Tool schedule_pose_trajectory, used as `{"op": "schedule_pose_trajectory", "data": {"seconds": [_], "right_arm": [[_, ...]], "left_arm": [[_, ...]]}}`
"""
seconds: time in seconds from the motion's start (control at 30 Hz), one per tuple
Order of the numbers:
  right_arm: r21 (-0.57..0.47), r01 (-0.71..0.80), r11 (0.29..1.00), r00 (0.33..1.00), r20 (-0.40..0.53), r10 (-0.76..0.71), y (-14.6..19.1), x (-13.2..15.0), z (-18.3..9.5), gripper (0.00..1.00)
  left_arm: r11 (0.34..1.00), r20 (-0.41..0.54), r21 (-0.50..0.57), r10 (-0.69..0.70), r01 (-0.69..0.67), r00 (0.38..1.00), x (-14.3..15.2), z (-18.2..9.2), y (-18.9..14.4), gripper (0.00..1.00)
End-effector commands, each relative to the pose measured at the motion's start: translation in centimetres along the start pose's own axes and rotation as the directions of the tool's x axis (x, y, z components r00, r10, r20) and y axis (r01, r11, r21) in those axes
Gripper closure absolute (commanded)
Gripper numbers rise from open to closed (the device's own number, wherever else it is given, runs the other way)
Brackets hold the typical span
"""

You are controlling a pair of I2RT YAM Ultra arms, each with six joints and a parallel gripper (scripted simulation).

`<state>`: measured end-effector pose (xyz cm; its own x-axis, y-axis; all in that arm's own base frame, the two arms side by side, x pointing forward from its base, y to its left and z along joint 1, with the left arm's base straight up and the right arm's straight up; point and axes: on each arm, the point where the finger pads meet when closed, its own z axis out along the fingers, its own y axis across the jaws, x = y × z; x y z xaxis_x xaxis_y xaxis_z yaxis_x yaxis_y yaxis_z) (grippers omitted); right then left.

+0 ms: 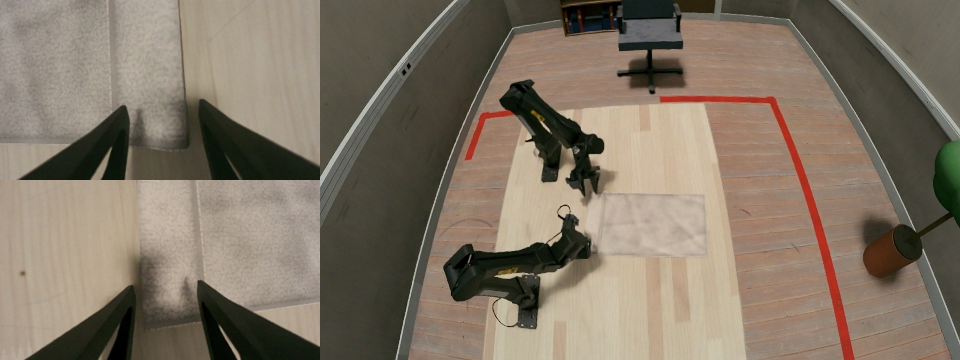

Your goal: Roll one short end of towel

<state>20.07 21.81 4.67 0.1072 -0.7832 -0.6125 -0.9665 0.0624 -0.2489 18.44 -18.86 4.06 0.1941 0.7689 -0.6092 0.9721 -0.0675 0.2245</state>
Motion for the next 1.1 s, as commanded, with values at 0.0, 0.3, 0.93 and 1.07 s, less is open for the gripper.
{"op": "schedule_pose_trajectory", "data": {"seconds": [0.0, 0.3, 0.93, 1.07], "right_arm": [[0.003, 0.013, 1.000, 1.000, 0.016, -0.013, 0.2, 0.1, 0.8, 0.51], [0.003, 0.013, 1.000, 1.000, 0.016, -0.013, 0.5, 0.9, 1.7, 0.51], [0.003, 0.013, 1.000, 1.000, 0.016, -0.013, 1.1, 1.2, 2.6, 0.51], [0.003, 0.013, 1.000, 1.000, 0.016, -0.013, 1.3, 1.5, 2.6, 0.51]], "left_arm": [[0.999, 0.026, -0.018, 0.034, -0.033, 0.999, -0.4, 0.6, 0.4, 0.51], [0.999, 0.026, -0.018, 0.034, -0.033, 0.999, 0.3, 1.6, 0.1, 0.51], [0.999, 0.026, -0.018, 0.034, -0.033, 0.999, -0.4, 2.1, 0.9, 0.51], [0.999, 0.026, -0.018, 0.034, -0.033, 0.999, -0.6, 2.0, 1.2, 0.51]]}}
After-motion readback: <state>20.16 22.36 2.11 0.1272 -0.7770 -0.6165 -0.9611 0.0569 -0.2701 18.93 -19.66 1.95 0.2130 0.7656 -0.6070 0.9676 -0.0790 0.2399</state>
